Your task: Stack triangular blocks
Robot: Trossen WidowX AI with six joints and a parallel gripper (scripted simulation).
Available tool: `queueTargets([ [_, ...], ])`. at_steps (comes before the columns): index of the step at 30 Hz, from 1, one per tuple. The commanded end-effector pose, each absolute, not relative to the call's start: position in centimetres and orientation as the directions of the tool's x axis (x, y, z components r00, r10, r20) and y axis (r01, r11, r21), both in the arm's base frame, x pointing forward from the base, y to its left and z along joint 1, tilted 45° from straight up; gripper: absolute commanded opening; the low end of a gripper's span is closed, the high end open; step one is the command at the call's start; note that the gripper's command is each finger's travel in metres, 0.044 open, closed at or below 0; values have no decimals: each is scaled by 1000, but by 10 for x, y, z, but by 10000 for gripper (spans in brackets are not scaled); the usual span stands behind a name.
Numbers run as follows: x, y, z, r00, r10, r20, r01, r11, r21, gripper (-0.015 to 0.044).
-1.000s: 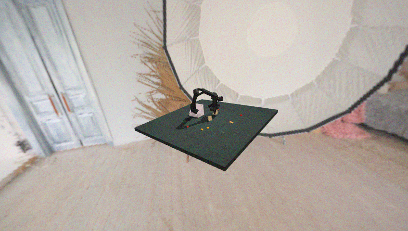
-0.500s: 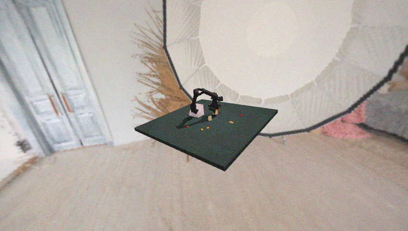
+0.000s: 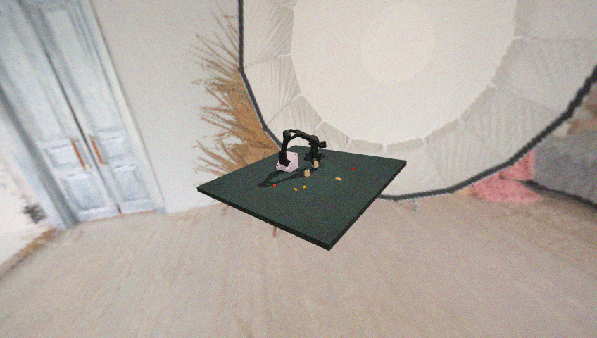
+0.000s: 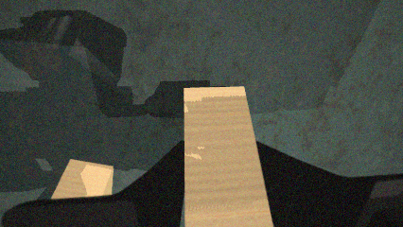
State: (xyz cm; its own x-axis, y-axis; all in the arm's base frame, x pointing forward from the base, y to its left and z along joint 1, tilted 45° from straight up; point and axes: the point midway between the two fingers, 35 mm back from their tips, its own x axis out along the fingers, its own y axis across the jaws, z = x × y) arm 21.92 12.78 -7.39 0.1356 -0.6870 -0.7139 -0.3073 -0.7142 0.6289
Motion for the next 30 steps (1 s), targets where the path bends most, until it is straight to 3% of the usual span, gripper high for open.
queueTargets([
  [1, 219, 128, -74, 134, -685, -717, -388, -701, 598, 0],
  [21, 219, 129, -75, 134, -682, -718, -792, -509, 336, 0],
  [30, 220, 126, -77, 135, -683, -718, -815, -489, 311, 0],
])
